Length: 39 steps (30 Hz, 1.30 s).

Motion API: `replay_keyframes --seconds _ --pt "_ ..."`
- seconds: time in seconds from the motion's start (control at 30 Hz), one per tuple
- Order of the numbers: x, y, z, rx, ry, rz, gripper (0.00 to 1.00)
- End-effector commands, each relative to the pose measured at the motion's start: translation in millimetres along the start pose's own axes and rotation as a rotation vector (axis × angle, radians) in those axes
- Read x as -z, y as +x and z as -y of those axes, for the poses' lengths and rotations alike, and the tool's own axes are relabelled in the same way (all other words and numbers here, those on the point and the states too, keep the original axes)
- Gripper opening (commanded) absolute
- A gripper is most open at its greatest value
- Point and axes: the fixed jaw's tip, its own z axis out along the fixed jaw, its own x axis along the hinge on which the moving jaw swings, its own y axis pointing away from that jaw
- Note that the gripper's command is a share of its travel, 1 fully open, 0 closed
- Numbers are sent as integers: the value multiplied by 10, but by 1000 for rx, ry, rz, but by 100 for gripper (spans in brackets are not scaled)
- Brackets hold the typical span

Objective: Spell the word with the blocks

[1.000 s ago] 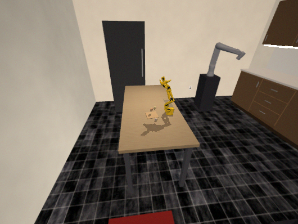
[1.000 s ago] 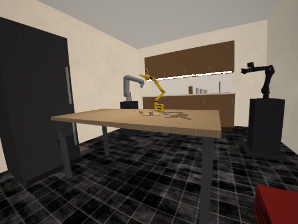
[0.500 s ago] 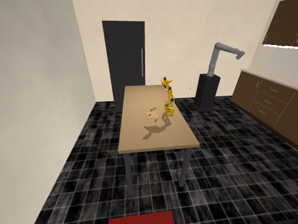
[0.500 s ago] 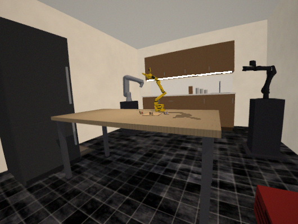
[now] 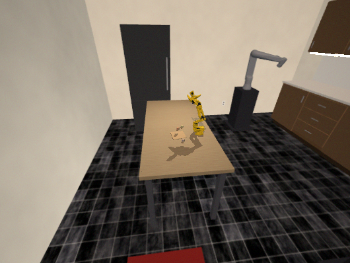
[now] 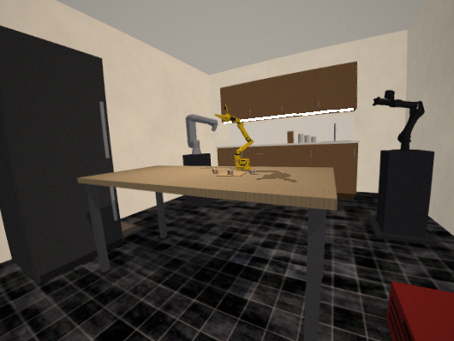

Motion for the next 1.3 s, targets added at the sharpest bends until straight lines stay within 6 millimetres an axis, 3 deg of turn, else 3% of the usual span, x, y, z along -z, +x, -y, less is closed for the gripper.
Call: replay_keyframes --seconds 0.0,0.4,0.7,0.97,1.27 --pt "14 -29 -12 -11 -10 10 100" --pt "-4 187 -260 -59 -140 -103 100" --pt "-1 227 -309 -67 -165 -124 100" --pt "36 404 -535 -95 -279 -224 100" --pt "49 441 -585 -100 -304 -246 100"
